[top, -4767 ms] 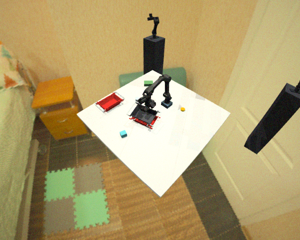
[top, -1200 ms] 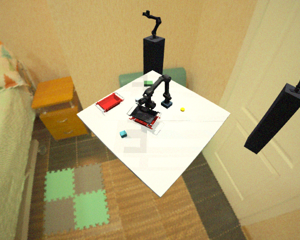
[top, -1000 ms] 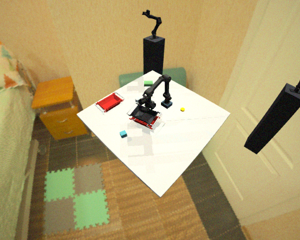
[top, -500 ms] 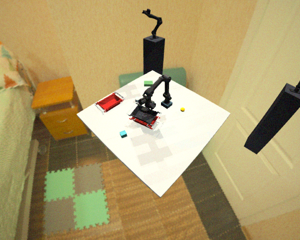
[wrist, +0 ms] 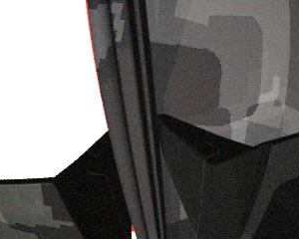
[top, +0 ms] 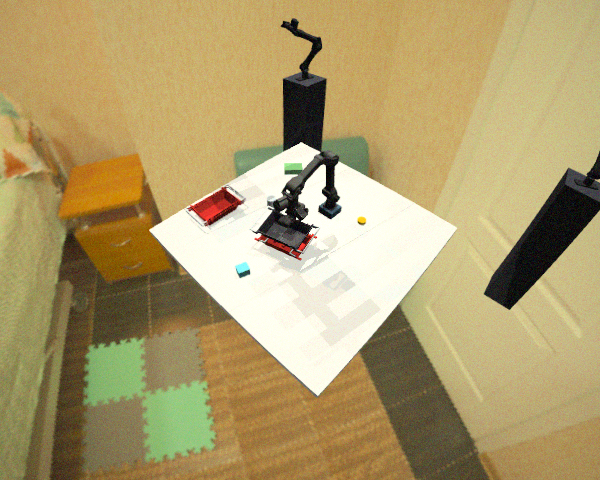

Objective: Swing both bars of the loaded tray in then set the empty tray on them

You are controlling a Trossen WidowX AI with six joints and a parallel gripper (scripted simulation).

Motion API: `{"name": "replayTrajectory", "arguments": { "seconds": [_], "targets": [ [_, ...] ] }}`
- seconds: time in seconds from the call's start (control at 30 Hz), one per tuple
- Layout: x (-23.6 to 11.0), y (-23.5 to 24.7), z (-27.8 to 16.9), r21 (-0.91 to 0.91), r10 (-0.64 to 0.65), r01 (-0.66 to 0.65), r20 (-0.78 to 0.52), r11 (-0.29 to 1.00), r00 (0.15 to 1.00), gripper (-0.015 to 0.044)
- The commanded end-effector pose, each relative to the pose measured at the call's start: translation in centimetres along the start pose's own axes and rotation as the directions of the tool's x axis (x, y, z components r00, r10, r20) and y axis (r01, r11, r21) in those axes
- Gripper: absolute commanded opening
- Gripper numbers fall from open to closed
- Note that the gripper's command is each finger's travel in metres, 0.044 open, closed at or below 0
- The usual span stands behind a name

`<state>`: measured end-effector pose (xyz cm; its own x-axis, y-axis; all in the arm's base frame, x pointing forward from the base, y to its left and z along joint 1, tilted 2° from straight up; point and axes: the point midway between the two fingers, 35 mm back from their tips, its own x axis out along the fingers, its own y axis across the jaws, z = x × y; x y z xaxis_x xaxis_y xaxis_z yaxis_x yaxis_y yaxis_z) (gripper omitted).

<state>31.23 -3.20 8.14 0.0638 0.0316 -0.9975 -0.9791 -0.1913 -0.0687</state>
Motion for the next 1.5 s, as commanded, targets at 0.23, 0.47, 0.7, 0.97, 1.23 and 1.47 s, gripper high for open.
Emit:
{"name": "replayTrajectory", "arguments": {
  "seconds": [0.23,0.47,0.7,0.97,1.23,1.47],
  "targets": [
    [0.91,0.84,0.04,-0.005,0.045,-0.045,0.001,0.999,0.999,0.0],
    [0.91,0.84,0.04,-0.005,0.045,-0.045,0.001,0.999,0.999,0.0],
    [0.91,0.84,0.04,-0.005,0.045,-0.045,0.001,0.999,0.999,0.0],
    [0.91,0.84,0.04,-0.005,0.045,-0.045,0.001,0.999,0.999,0.0088],
    [0.91,0.84,0.04,-0.005,0.045,-0.045,0.001,0.999,0.999,0.0205],
    [0.91,0.84,0.04,-0.005,0.045,-0.045,0.001,0.999,0.999,0.0308]
  ]
}}
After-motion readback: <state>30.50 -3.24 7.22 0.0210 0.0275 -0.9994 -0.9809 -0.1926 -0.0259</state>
